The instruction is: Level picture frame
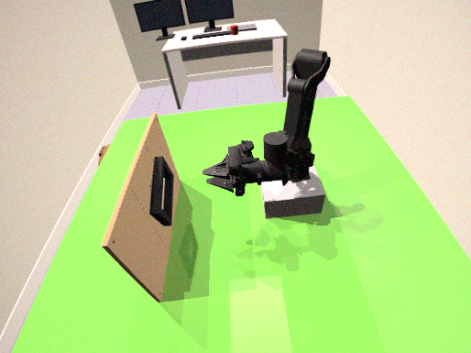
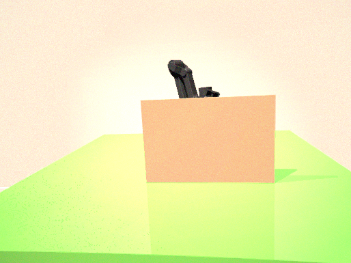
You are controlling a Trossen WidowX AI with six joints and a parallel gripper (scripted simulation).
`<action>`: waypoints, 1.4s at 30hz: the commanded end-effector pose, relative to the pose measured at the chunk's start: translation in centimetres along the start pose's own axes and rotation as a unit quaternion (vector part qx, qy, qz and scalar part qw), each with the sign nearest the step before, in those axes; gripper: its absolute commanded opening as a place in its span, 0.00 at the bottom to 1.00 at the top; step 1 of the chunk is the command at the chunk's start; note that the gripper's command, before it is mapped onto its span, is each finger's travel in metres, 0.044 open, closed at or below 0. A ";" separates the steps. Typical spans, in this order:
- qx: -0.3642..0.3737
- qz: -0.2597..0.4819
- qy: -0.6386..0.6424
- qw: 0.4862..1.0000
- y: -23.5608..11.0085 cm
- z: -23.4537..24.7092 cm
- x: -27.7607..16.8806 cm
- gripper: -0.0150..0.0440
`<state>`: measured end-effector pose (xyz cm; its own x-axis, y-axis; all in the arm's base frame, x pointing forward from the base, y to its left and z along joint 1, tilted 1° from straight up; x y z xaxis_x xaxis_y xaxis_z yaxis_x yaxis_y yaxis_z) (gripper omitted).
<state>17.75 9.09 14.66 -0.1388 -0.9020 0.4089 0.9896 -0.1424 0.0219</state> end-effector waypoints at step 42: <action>0.002 -0.001 0.001 1.000 10.0 -1.0 -0.5 0.69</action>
<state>27.38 7.67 13.65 -0.1412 -0.9004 0.4115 0.9892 -0.1446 0.0229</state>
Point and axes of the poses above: the point midway between the two fingers, 35 mm back from their tips, its own y axis out along the fingers, its own z axis across the jaws, x = y × z, the point moved 8 cm from there along -y, back along the fingers, and after that the axes turned 4 degrees about -y, right-handed, at the moved point
